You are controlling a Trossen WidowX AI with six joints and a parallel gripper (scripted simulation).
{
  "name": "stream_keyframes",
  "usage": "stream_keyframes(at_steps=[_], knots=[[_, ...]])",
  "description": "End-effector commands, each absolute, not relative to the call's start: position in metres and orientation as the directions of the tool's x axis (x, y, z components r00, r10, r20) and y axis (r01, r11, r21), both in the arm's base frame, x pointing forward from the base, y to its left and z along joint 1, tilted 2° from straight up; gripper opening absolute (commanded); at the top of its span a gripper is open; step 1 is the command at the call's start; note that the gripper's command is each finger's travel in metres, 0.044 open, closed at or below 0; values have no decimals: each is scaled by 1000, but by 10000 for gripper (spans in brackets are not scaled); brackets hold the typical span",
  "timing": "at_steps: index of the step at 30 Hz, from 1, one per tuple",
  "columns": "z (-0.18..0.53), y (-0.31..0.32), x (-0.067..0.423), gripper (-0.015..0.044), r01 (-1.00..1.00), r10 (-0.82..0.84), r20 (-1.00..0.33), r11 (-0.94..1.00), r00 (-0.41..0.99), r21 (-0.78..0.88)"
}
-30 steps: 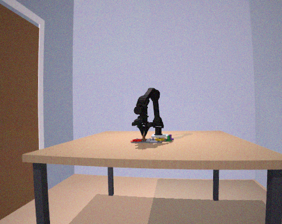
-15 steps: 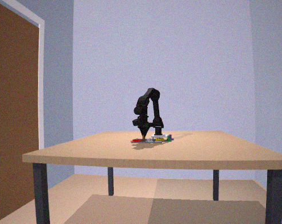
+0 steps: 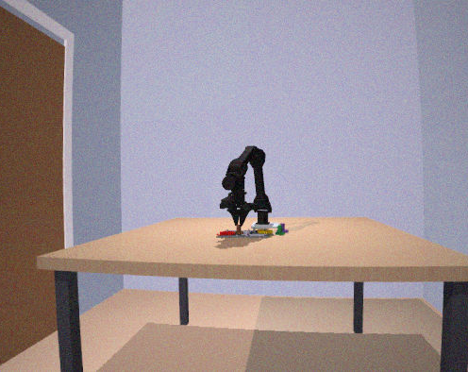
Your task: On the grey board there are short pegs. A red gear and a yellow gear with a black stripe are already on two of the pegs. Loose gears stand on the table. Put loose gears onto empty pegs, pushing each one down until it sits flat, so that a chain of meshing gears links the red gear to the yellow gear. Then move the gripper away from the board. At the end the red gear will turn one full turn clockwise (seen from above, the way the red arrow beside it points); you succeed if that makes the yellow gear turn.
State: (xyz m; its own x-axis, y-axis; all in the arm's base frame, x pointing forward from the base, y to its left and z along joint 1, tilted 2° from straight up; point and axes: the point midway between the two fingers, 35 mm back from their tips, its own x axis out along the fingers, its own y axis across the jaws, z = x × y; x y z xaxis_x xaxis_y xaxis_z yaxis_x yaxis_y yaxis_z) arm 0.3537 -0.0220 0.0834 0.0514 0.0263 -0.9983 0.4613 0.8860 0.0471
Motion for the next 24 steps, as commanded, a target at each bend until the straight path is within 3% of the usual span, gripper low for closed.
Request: stream_keyframes(at_steps=[1,9,12,20,24], knots=[[100,-23,355,140,434,25,-998,900,60,49],[128,-23,352,140,408,25,-998,912,60,48],[121,0,345,219,351,27,-998,935,58,46],[121,106,270,429,-42,35,-998,999,52,32],[117,138,220,440,-241,39,-998,970,50,26]])
